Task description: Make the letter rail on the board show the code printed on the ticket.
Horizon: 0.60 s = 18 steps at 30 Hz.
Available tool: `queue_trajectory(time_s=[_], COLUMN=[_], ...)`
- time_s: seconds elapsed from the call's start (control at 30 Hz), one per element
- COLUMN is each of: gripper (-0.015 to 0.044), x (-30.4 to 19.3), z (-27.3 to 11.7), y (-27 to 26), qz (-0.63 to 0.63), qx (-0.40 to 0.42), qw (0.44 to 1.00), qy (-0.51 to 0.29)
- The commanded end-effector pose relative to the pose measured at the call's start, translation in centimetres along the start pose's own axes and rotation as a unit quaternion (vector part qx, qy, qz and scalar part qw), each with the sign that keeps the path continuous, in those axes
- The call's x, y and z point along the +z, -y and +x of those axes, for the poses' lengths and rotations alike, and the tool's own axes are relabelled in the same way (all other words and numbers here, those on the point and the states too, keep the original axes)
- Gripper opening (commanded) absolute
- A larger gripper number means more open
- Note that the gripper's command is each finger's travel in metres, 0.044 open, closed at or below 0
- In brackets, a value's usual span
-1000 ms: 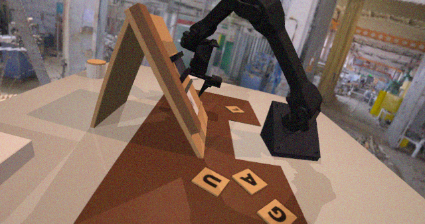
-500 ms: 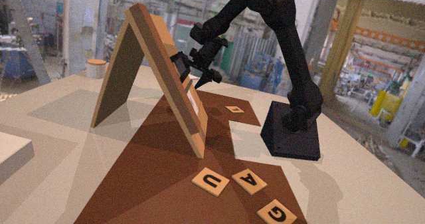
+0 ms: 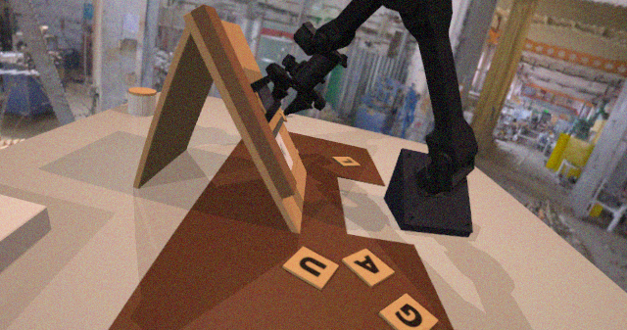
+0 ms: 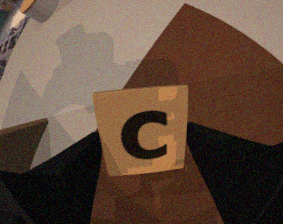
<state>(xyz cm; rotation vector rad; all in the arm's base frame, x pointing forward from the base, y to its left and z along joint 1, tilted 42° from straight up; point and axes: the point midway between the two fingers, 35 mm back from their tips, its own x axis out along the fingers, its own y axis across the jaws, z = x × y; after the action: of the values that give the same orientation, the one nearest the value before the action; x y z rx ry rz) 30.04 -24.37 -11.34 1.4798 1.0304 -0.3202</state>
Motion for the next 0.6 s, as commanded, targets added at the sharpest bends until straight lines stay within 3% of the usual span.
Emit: queue_trajectory(time_s=[0.0, 0.57], gripper=[0.0, 0.0], x=[0.5, 1.0], z=[-0.8, -3.9], y=[-0.2, -1.9], qz=[-0.051, -0.294], qx=[0.023, 0.101], qw=[0.998, 0.943], qy=[0.021, 0.116])
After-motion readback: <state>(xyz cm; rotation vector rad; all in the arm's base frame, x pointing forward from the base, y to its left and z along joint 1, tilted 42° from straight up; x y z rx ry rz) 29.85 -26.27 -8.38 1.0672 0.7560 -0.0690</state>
